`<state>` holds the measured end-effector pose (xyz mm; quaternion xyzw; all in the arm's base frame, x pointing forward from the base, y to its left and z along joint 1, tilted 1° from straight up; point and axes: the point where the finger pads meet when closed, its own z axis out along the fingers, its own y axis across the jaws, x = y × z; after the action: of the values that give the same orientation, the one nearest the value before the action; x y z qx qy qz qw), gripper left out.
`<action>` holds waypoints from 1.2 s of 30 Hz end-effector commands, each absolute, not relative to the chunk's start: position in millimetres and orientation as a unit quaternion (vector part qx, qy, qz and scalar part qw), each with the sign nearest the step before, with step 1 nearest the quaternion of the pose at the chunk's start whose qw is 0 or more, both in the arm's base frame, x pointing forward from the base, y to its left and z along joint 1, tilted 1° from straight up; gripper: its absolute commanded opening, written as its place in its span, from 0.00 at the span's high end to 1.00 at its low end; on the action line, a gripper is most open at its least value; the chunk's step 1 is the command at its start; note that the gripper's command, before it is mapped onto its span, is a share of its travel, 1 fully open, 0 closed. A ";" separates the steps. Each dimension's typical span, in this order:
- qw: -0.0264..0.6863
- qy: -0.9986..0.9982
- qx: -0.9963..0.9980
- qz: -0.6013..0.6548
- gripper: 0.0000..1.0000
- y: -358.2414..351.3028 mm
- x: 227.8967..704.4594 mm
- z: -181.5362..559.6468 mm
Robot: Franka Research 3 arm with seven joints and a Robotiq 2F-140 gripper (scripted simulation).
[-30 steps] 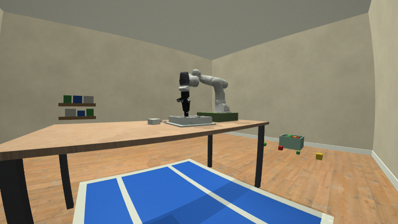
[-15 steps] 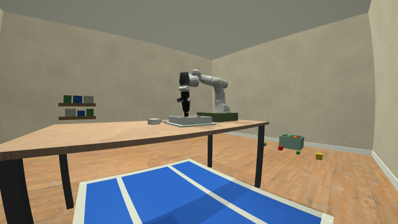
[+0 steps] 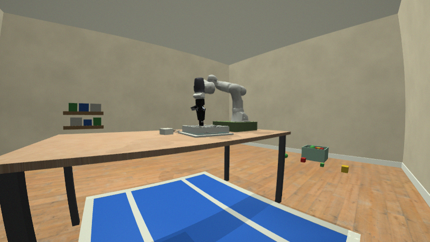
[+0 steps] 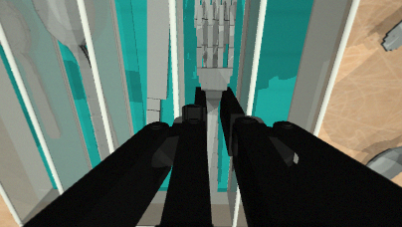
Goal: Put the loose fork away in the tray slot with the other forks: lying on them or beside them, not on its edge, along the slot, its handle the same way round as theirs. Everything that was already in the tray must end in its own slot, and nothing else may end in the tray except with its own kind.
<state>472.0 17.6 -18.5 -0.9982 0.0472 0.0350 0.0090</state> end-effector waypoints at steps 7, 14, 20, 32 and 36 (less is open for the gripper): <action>0.010 0.050 -0.998 0.033 0.88 18.3 473.6 -21.4; 0.010 0.050 -0.998 0.033 0.88 18.3 473.6 -23.3; 0.010 0.050 -0.998 0.033 0.88 18.3 473.6 -23.3; 0.010 0.050 -0.998 0.033 0.78 18.3 473.6 -23.3; 0.010 0.050 -0.998 0.033 0.78 18.3 473.6 -23.3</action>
<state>472.1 17.7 -23.3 -0.9982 0.0472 0.0349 0.0090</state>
